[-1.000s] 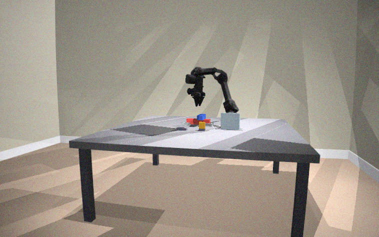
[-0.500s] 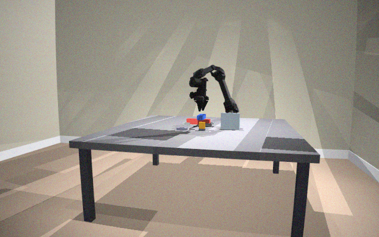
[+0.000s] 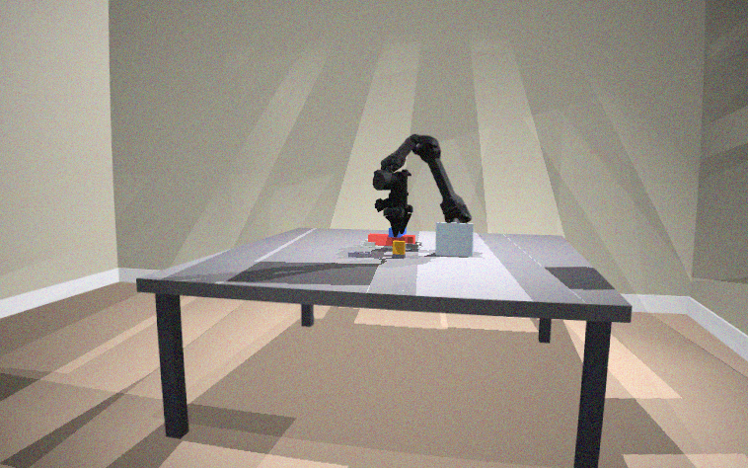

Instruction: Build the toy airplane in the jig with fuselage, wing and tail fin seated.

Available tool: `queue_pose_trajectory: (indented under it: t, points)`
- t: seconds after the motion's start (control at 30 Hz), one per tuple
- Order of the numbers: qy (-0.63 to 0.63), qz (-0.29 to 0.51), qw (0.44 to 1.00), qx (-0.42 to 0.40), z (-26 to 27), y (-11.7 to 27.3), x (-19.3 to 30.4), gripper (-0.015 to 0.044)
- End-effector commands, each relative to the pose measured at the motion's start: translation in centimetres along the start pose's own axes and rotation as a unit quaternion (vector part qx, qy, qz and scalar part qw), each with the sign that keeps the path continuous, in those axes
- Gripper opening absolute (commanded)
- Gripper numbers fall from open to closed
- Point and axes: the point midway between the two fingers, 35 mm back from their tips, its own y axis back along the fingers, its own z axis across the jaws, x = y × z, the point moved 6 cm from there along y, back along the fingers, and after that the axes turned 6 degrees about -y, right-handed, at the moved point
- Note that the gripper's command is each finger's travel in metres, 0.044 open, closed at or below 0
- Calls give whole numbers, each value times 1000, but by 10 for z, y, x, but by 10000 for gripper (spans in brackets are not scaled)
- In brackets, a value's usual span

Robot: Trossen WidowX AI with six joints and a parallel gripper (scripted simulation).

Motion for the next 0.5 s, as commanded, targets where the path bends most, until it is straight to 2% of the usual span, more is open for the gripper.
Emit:
queue_pose_trajectory:
  t: [0.0, 0.47]
  points:
    - [4, -2, 1000, 4, -1, -6, 1, 440]
    - [5, -1, 1000, 4, -1, -28, 0, 440]
